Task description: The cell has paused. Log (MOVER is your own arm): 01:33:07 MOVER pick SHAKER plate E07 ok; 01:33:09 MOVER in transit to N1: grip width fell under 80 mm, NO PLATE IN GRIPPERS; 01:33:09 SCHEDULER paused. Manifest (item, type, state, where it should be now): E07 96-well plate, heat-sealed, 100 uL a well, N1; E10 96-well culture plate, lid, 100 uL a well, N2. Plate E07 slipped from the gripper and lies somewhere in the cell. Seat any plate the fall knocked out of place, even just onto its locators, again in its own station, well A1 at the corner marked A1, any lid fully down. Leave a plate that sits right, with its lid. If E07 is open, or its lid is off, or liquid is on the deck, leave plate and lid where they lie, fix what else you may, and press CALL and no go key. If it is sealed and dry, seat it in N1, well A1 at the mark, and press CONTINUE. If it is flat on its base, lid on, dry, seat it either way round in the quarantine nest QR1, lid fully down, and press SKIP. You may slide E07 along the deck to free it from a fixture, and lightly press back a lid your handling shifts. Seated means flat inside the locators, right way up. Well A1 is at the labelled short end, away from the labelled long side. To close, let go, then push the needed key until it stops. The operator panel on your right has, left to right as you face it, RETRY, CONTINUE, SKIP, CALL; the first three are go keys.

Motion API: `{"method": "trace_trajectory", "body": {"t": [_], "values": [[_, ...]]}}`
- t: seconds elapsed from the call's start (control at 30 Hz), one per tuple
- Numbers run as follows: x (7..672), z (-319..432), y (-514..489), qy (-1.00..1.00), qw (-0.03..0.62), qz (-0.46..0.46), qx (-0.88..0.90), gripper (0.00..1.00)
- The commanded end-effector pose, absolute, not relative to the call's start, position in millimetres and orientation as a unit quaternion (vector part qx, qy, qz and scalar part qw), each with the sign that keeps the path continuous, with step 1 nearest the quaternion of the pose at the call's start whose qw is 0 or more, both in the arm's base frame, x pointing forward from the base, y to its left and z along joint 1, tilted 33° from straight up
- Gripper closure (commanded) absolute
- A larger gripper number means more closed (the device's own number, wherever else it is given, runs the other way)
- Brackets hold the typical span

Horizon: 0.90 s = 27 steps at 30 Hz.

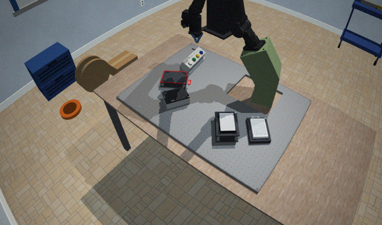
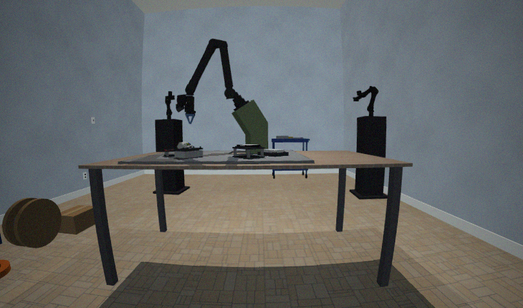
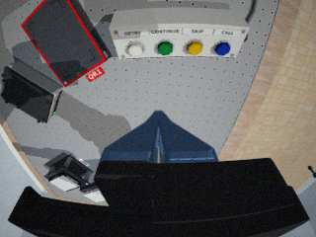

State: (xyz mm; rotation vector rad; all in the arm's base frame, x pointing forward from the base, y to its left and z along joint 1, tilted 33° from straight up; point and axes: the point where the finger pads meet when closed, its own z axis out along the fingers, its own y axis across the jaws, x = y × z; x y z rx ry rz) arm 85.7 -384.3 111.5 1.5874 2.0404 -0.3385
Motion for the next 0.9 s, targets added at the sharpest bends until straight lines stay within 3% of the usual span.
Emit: {"method": "trace_trajectory", "body": {"t": [0.0,0.87], "values": [[78,120,-393,0.765,0.265,-0.139,0.570,1.00],[109,62,-465,0.765,0.267,-0.137,0.570,1.00]]}}
